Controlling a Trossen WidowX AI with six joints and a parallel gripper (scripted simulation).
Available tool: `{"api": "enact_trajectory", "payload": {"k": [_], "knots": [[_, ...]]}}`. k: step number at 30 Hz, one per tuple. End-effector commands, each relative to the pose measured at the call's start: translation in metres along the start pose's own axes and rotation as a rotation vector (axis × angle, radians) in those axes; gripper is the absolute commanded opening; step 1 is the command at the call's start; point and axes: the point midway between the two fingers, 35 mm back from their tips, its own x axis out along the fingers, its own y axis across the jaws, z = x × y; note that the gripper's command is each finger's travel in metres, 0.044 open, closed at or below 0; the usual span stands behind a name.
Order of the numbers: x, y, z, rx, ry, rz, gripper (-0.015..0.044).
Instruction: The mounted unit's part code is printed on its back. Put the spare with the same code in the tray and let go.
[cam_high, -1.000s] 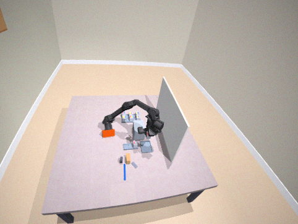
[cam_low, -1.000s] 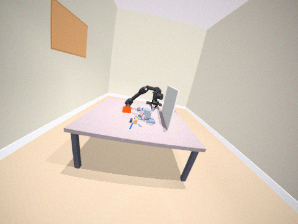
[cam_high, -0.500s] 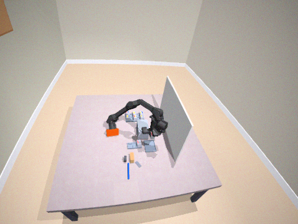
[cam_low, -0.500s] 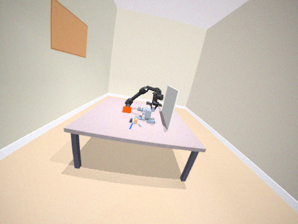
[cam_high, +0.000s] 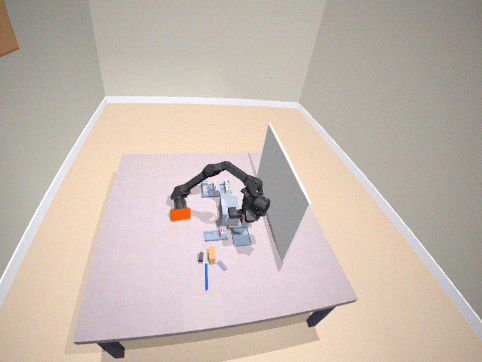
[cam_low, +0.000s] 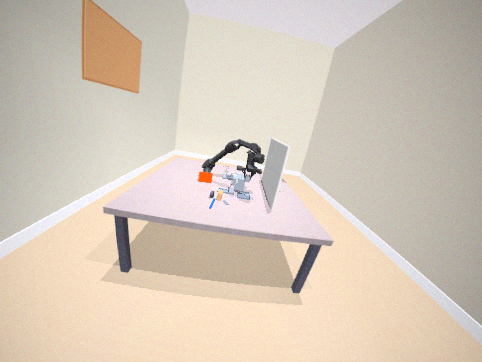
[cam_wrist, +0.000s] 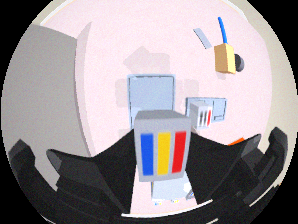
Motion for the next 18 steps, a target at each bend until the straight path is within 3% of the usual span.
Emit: {"api": "enact_trajectory", "payload": {"k": [1, 18], "knots": [[0.003, 0.001, 0.0, 0.003, 0.003, 0.003, 0.0], [0.016, 0.002, 0.001, 0.001, 0.005, 0.001, 0.0]]}}
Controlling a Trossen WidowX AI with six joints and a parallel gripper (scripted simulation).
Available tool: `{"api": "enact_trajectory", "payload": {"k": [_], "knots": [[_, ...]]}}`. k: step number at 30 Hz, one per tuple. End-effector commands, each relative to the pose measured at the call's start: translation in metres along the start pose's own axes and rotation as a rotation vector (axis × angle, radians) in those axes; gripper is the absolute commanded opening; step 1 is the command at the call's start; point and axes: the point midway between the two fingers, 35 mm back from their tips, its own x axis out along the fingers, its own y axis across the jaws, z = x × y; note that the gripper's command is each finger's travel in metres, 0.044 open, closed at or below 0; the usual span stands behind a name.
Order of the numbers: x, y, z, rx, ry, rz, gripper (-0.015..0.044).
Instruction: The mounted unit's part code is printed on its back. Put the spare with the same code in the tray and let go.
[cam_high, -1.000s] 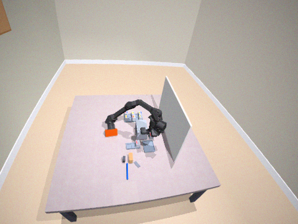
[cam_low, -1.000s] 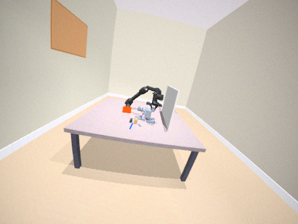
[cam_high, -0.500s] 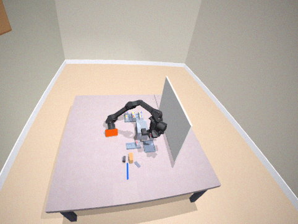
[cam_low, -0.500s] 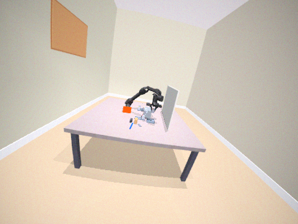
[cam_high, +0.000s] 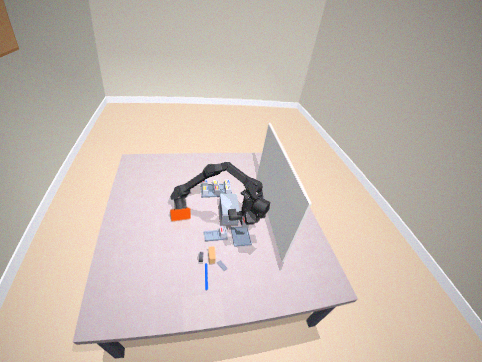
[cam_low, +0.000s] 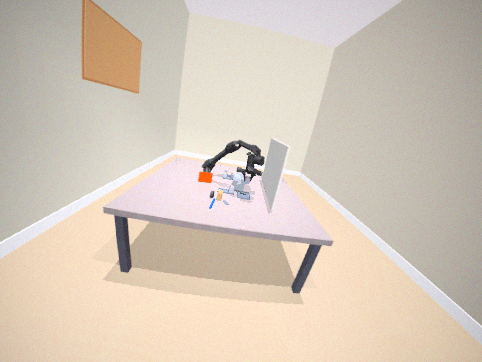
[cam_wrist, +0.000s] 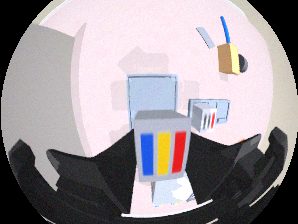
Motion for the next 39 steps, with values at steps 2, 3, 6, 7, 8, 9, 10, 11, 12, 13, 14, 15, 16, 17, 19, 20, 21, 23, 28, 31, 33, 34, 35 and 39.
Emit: {"api": "enact_trajectory", "payload": {"k": [2, 3, 6, 7, 8, 9, 10, 11, 12, 13, 14, 15, 16, 17, 19, 20, 21, 23, 28, 31, 33, 34, 35, 39], "knots": [[0.004, 0.001, 0.0, 0.003, 0.003, 0.003, 0.0], [0.005, 0.001, 0.0, 0.003, 0.004, 0.003, 0.0], [0.007, 0.001, 0.0, 0.002, 0.004, 0.002, 0.0], [0.008, 0.001, 0.0, 0.002, 0.004, 0.002, 0.0], [0.009, 0.001, 0.0, 0.002, 0.004, 0.002, 0.0], [0.009, 0.001, 0.0, 0.002, 0.004, 0.002, 0.0], [0.01, 0.001, 0.0, 0.002, 0.004, 0.002, 0.0], [0.011, 0.001, 0.0, 0.002, 0.004, 0.002, 0.0], [0.012, 0.001, 0.0, 0.002, 0.005, 0.002, 0.0], [0.012, 0.001, 0.0, 0.002, 0.005, 0.001, 0.0], [0.013, 0.001, 0.0, 0.002, 0.005, 0.001, 0.0], [0.014, 0.001, 0.0, 0.001, 0.005, 0.001, 0.0], [0.015, 0.001, 0.0, 0.001, 0.005, 0.001, 0.0], [0.015, 0.001, 0.0, 0.001, 0.005, 0.001, 0.0], [0.017, 0.001, 0.0, 0.001, 0.005, 0.001, 0.0], [0.017, 0.001, 0.0, 0.001, 0.005, 0.0, 0.0], [0.018, 0.001, 0.0, 0.001, 0.006, 0.0, 0.0], [0.02, 0.001, 0.0, 0.001, 0.006, 0.0, 0.0], [0.023, 0.002, 0.0, 0.0, 0.006, -0.001, 0.0], [0.026, 0.002, 0.0, 0.0, 0.007, -0.001, 0.0], [0.027, 0.002, 0.0, 0.0, 0.007, -0.001, 0.0], [0.028, 0.002, 0.0, 0.0, 0.007, -0.002, 0.0], [0.029, 0.002, 0.0, -0.001, 0.007, -0.002, 0.0], [0.032, 0.002, 0.0, -0.001, 0.008, -0.002, 0.0]]}}
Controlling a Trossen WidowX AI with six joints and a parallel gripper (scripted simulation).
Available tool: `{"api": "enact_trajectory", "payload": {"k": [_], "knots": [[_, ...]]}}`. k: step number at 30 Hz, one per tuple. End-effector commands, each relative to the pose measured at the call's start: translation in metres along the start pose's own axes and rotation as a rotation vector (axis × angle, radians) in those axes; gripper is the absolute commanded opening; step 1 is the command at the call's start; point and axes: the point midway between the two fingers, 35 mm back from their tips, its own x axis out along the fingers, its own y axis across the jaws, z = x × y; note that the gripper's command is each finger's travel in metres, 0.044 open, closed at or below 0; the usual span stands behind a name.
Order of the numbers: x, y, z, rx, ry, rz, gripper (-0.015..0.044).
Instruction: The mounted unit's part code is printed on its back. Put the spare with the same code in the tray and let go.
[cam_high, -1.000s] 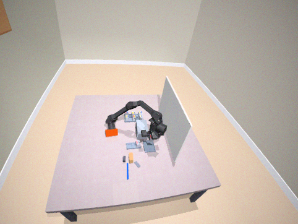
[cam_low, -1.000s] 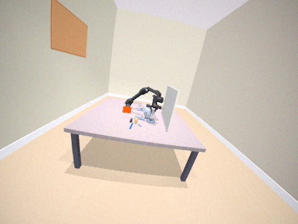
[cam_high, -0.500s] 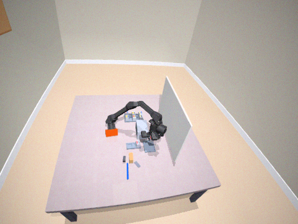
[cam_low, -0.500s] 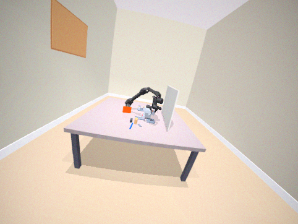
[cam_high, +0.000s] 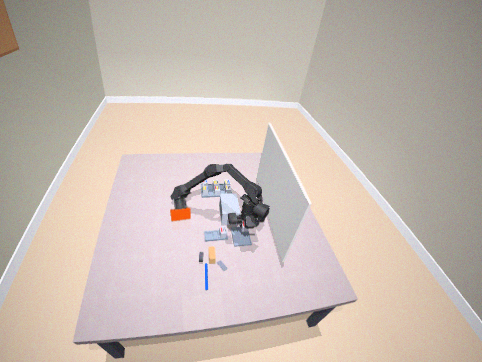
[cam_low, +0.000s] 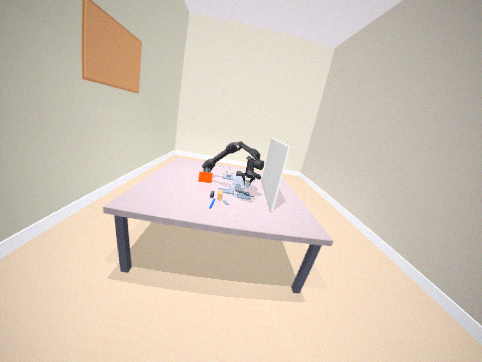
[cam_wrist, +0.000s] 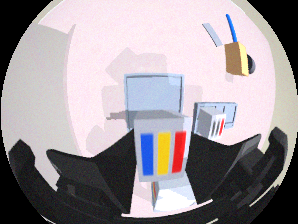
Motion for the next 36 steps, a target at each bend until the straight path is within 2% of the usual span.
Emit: {"api": "enact_trajectory", "payload": {"k": [1, 36], "knots": [[0.003, 0.0, 0.0, 0.003, 0.003, 0.003, 0.0], [0.029, -0.001, -0.001, 0.0, 0.008, -0.002, 0.0]]}}
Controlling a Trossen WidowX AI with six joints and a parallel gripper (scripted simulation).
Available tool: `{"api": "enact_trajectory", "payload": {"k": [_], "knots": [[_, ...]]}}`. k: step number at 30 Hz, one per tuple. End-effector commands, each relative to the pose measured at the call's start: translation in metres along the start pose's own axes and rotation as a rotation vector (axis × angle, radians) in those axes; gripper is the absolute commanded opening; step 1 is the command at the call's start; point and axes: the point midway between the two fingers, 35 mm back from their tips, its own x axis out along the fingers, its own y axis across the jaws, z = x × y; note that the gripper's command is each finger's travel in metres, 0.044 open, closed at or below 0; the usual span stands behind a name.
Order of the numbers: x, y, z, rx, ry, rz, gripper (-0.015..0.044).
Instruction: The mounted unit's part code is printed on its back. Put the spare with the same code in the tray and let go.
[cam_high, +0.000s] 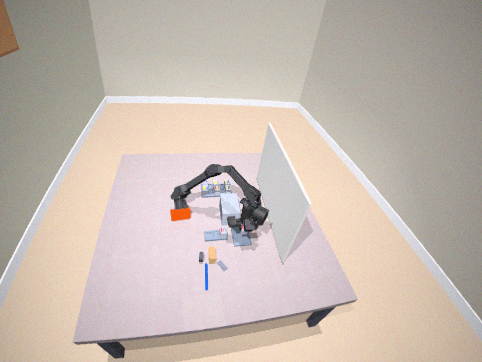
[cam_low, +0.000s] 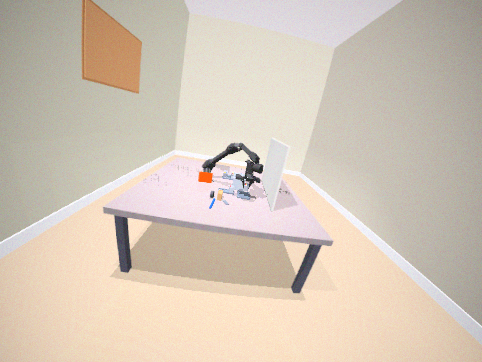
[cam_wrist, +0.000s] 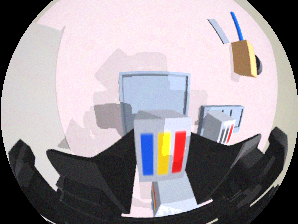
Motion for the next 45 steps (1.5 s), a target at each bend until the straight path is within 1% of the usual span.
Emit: {"api": "enact_trajectory", "payload": {"k": [1, 45], "knots": [[0.003, 0.0, 0.0, 0.003, 0.004, 0.003, 0.0], [0.035, -0.004, -0.003, -0.001, 0.01, -0.004, 0.0]]}}
